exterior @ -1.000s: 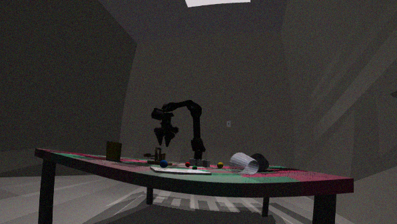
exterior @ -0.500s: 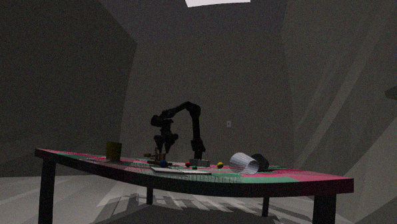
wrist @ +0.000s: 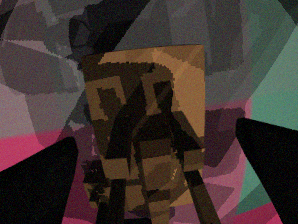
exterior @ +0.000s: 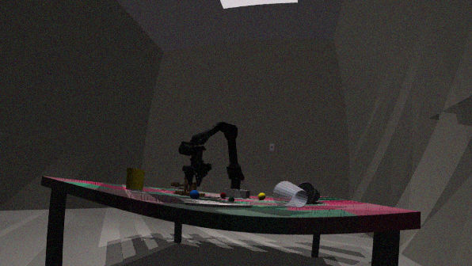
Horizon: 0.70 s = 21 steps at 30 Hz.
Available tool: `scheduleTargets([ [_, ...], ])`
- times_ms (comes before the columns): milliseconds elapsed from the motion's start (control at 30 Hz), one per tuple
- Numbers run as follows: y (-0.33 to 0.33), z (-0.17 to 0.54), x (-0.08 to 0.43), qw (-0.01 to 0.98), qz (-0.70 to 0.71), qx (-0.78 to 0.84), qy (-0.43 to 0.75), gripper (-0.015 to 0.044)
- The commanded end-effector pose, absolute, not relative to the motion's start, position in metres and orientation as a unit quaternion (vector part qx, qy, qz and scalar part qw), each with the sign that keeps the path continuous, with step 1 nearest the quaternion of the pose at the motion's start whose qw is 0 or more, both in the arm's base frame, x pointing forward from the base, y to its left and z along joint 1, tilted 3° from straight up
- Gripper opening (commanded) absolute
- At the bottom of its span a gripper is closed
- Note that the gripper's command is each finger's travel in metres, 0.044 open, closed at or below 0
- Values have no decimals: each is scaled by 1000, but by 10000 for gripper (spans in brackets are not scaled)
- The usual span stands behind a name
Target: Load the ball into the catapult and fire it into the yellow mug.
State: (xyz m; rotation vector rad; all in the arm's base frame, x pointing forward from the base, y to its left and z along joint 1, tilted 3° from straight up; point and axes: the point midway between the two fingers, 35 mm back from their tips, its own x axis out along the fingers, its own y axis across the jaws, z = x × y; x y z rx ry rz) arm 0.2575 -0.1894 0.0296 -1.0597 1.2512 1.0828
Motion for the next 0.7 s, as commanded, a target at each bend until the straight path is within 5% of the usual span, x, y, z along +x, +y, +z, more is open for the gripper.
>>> scheduleTargets([
  [0,-188,21,256,555,459,-445,532,440],
  [367,-187,8,255,555,460,-445,532,440],
  [667,-188,12,256,555,459,-448,530,204],
])
